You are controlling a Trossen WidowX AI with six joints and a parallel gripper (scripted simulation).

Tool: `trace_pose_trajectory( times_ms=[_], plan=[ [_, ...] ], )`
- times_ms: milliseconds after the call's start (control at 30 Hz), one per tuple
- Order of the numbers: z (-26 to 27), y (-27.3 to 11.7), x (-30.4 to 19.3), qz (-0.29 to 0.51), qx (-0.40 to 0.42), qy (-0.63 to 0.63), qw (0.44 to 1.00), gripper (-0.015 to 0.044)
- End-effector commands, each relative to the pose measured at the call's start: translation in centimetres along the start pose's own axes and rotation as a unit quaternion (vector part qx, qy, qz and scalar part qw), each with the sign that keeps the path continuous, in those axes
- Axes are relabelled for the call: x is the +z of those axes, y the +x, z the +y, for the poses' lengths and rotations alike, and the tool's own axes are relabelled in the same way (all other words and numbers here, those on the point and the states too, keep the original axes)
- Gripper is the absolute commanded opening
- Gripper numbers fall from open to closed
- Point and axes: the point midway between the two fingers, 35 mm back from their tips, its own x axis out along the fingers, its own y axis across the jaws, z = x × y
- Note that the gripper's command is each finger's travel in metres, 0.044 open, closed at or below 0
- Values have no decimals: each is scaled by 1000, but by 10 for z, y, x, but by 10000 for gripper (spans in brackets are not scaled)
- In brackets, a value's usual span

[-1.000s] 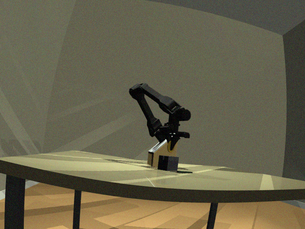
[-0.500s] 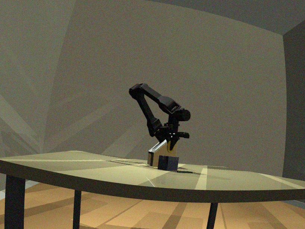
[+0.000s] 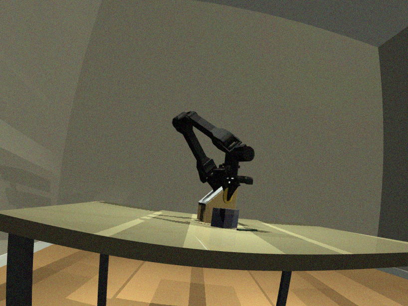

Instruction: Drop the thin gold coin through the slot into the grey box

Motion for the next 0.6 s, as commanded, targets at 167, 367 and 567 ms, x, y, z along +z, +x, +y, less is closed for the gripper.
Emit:
trace_pose_trajectory(
  times_ms=[167, 367, 567],
  plan=[
    [0, 4, 0, 0, -1, -2, 1000, 0],
    [0, 7, 0, 0, -1, -3, 1000, 0],
    [0, 10, 0, 0, -1, -3, 1000, 0]
  ],
)
